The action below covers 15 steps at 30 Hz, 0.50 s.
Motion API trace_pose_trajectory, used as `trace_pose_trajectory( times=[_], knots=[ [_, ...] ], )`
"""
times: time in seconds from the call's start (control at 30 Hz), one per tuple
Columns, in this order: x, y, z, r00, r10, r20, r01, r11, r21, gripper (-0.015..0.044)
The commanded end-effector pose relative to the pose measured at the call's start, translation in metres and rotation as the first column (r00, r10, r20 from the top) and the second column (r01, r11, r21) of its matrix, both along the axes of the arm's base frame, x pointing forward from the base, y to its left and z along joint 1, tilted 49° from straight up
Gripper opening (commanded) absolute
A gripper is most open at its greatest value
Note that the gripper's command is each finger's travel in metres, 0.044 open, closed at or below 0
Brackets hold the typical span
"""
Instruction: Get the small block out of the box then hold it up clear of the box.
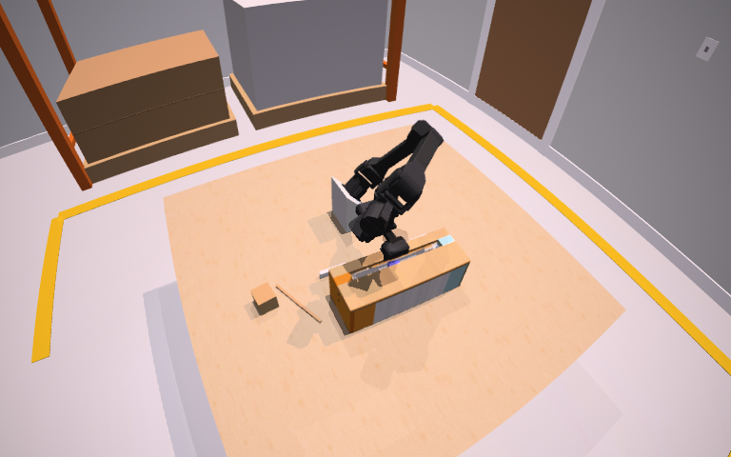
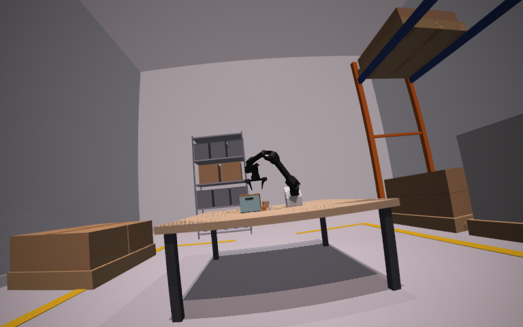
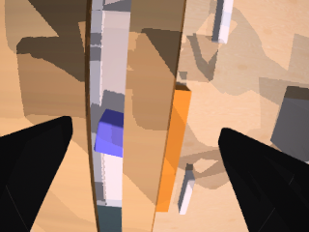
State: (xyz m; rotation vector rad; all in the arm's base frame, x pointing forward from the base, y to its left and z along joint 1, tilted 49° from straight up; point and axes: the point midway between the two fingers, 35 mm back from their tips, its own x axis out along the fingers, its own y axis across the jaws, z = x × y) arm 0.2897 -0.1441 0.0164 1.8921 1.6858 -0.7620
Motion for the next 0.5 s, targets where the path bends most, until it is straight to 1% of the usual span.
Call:
trace_pose_trajectory(
  times=[0.0,0.17,0.2,0.27,0.37,0.47],
  knots=[
    [0.0,-0.001,0.0,1.0,0.0,0.002,0.0,1.0,-0.002,0.04],
    [0.0,0.0,0.0,1.0,0.013,0.015,-0.013,1.0,-0.005,0.04],
    [0.0,0.001,0.002,0.997,0.053,0.052,-0.052,0.998,-0.017,0.04],
    [0.001,0.005,0.006,0.962,0.203,0.183,-0.193,0.979,-0.069,0.04],
    [0.0,0.013,0.014,0.82,0.442,0.363,-0.4,0.897,-0.188,0.04],
    [0.0,0.02,0.022,0.588,0.646,0.487,-0.556,0.76,-0.336,0.04]
  ],
)
